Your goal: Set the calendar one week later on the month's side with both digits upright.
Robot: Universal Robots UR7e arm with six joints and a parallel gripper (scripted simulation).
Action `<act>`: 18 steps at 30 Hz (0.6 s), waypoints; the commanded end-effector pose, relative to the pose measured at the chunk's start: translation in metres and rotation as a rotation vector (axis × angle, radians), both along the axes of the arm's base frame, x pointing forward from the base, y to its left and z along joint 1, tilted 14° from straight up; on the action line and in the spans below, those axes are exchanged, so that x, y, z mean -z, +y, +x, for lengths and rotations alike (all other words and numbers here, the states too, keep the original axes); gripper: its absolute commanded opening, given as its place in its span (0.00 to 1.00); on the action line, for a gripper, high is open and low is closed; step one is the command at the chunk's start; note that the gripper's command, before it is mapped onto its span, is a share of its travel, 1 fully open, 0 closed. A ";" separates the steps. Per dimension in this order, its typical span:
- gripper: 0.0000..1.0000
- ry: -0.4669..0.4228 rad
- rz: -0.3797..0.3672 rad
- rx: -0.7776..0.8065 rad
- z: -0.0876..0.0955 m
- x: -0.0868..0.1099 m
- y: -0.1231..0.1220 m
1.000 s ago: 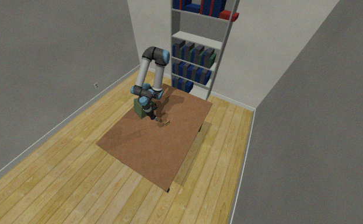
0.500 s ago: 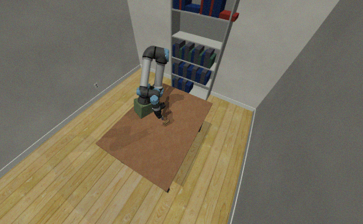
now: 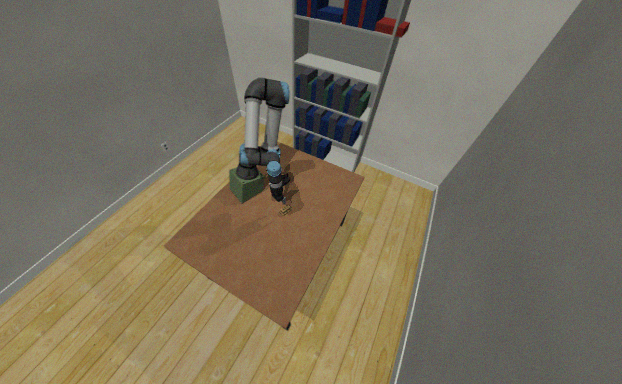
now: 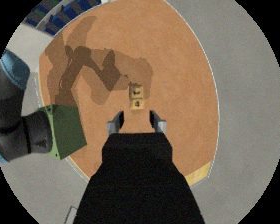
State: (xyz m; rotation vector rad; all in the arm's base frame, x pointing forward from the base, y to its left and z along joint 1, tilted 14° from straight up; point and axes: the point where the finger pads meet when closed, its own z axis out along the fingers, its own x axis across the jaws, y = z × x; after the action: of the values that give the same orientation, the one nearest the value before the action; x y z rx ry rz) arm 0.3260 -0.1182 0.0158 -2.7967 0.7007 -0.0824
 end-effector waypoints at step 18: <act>1.00 0.003 -0.013 -0.017 0.006 -0.002 0.006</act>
State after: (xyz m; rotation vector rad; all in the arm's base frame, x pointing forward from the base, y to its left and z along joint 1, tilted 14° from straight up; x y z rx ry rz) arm 0.3316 -0.1115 0.0176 -2.8143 0.6791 -0.0780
